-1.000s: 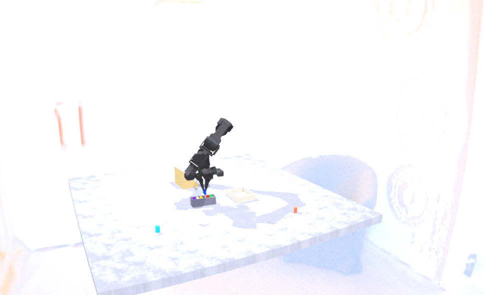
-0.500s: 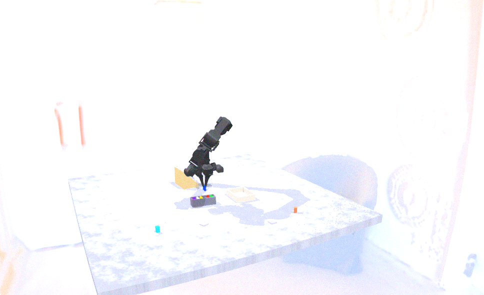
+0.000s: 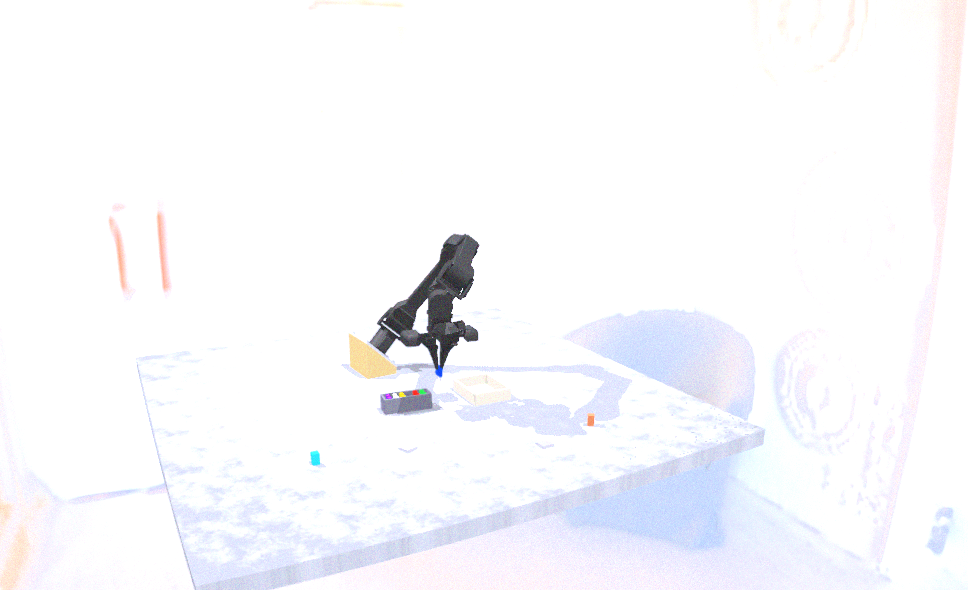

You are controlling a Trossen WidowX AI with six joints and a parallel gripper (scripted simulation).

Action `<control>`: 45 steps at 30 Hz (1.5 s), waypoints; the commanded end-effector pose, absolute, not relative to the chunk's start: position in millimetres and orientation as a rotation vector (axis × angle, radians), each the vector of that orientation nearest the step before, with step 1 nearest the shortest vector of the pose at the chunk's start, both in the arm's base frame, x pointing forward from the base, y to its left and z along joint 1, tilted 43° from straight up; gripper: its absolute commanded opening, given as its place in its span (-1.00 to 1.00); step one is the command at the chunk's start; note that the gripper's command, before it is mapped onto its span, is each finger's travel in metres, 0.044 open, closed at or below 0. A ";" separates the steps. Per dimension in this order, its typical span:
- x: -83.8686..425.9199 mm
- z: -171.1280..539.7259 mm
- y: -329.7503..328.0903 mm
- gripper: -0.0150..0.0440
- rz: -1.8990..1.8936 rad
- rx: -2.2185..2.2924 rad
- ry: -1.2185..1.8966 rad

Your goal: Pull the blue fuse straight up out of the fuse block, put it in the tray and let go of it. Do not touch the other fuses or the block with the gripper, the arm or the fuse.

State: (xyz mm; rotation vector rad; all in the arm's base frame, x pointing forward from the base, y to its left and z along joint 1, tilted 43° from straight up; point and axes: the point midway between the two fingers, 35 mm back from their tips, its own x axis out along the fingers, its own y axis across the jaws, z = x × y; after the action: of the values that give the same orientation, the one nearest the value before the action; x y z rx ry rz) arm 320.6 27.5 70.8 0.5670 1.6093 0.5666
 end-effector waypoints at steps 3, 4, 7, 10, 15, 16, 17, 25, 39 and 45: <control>317.7 106.6 65.6 -0.49 0.570 0.574 1.604; 316.4 112.0 71.6 -0.49 0.571 0.575 1.604; 311.0 128.3 89.3 -0.49 0.577 0.579 1.604; 303.8 144.5 106.6 -0.49 0.584 0.584 1.605; 296.5 157.7 120.4 -0.49 0.592 0.589 1.606; 296.5 157.7 120.4 -0.49 0.592 0.589 1.606; 296.5 157.7 120.4 -0.49 0.592 0.589 1.606; 296.1 151.3 126.3 -0.49 0.592 0.588 1.606; 293.7 135.1 141.6 -0.49 0.593 0.589 1.605; 292.3 129.2 147.3 -0.49 0.594 0.590 1.605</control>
State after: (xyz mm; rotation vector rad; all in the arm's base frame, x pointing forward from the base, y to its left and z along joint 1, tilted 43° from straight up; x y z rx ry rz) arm 294.5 143.5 133.3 0.5818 1.5995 0.5927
